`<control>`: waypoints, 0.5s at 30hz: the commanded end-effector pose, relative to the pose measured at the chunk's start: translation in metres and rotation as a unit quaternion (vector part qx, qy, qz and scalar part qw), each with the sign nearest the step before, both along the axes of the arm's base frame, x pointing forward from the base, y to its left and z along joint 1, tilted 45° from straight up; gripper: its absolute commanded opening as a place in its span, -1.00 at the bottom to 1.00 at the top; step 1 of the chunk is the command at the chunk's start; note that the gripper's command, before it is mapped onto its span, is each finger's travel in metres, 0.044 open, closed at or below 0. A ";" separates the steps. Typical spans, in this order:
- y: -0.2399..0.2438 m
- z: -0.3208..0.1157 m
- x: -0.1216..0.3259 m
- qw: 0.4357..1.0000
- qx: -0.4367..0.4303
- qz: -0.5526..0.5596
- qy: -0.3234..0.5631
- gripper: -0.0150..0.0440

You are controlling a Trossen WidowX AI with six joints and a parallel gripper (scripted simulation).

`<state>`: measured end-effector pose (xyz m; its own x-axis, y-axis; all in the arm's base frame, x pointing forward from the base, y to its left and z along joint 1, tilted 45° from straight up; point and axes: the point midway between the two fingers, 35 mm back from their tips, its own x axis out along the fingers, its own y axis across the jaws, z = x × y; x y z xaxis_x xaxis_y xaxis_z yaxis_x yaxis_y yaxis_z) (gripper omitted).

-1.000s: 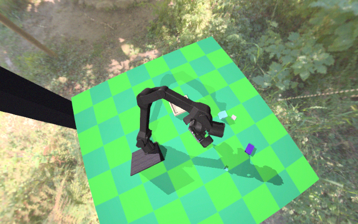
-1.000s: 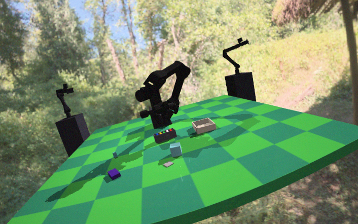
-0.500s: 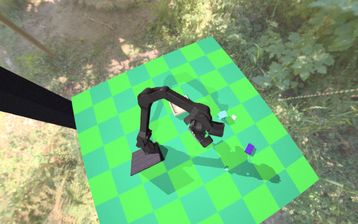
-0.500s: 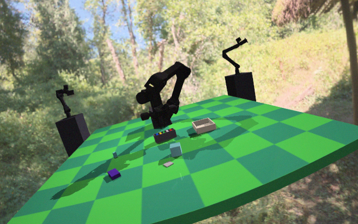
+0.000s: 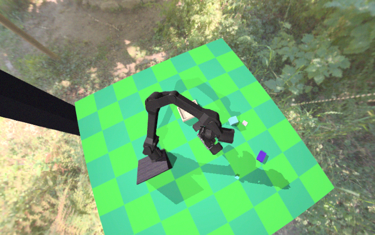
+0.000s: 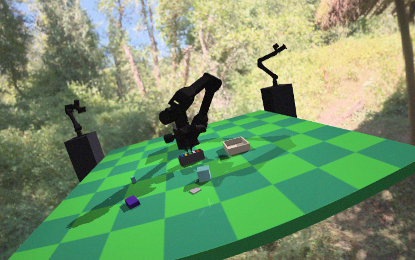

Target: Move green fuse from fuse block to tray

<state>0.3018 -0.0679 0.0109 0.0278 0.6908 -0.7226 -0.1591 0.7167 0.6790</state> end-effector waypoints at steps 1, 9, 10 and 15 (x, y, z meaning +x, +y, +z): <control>0.003 -0.003 0.000 1.000 0.003 -0.002 0.002 -0.25; 0.005 -0.005 0.000 1.000 0.003 -0.002 0.002 -0.25; 0.006 -0.005 0.000 1.000 0.003 -0.002 0.002 -0.25; 0.009 -0.009 0.000 1.000 0.003 -0.002 0.002 -0.25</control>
